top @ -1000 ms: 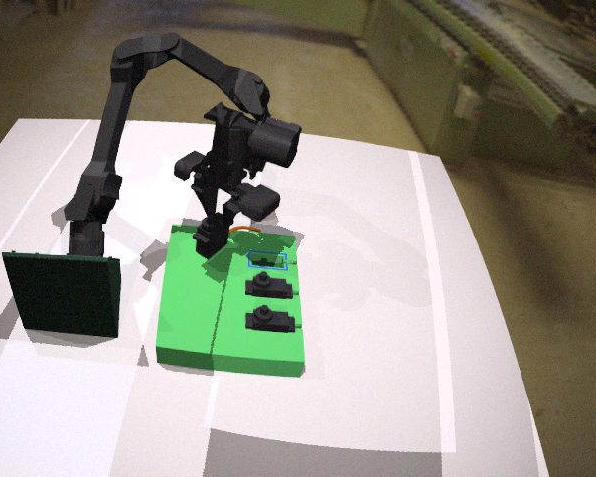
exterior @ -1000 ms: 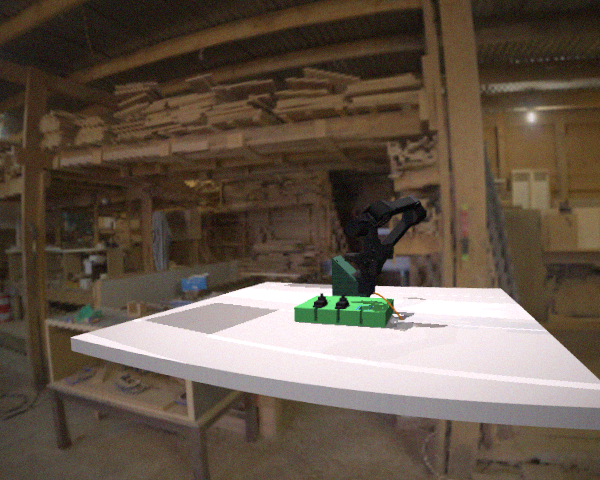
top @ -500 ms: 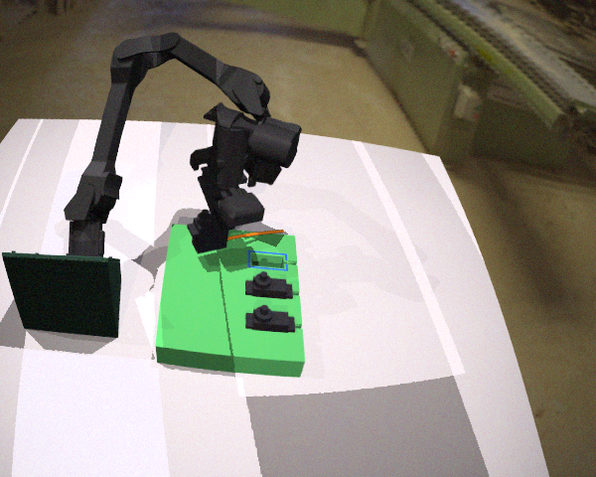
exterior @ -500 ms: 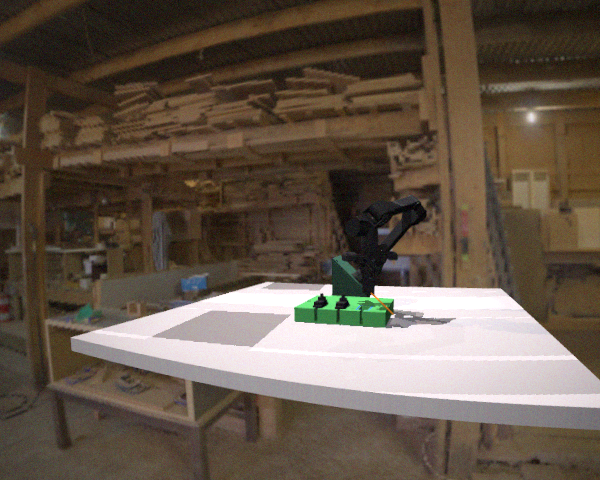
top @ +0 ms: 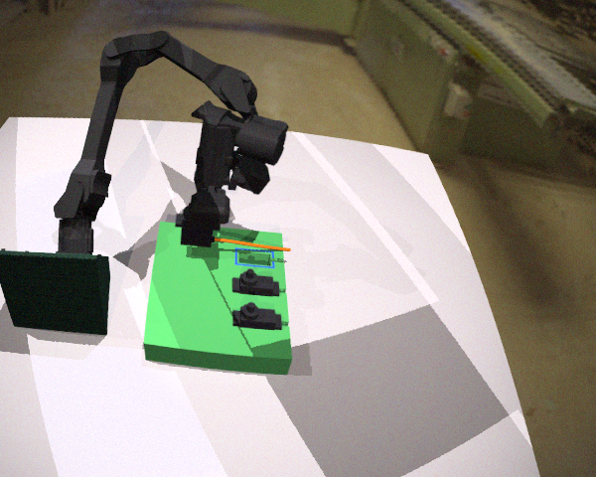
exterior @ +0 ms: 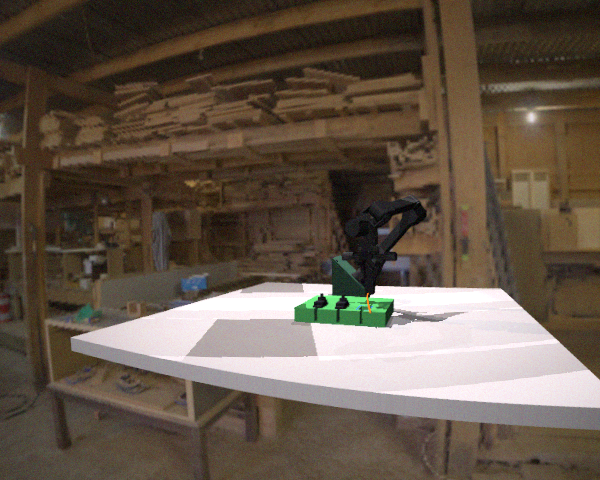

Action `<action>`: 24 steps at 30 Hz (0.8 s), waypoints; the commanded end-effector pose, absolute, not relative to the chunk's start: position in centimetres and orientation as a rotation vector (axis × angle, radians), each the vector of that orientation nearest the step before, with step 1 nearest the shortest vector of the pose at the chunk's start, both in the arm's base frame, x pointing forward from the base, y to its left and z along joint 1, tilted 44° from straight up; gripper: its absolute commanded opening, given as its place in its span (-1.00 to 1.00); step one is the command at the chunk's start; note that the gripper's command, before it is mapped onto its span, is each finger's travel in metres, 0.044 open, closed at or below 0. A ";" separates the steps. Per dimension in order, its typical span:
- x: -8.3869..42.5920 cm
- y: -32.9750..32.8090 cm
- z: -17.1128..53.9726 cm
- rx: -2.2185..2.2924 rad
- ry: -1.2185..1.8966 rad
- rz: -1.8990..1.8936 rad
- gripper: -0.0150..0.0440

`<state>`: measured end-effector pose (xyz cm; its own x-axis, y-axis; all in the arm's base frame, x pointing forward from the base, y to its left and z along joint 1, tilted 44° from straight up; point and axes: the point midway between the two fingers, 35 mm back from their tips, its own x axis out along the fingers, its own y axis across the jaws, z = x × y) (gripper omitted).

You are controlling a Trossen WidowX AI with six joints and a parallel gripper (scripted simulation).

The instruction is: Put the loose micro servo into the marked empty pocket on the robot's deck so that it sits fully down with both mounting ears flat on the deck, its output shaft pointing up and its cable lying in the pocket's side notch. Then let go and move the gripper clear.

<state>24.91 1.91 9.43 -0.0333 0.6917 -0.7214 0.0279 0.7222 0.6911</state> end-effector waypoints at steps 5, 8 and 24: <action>25.9 1.8 9.5 0.633 1.531 0.574 -0.49; 27.1 1.8 9.4 0.632 1.531 0.574 -0.49; 33.3 1.7 9.2 0.631 1.528 0.574 -0.49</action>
<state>32.15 1.86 9.04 -0.0341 0.6912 -0.7219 0.0434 0.7226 0.6899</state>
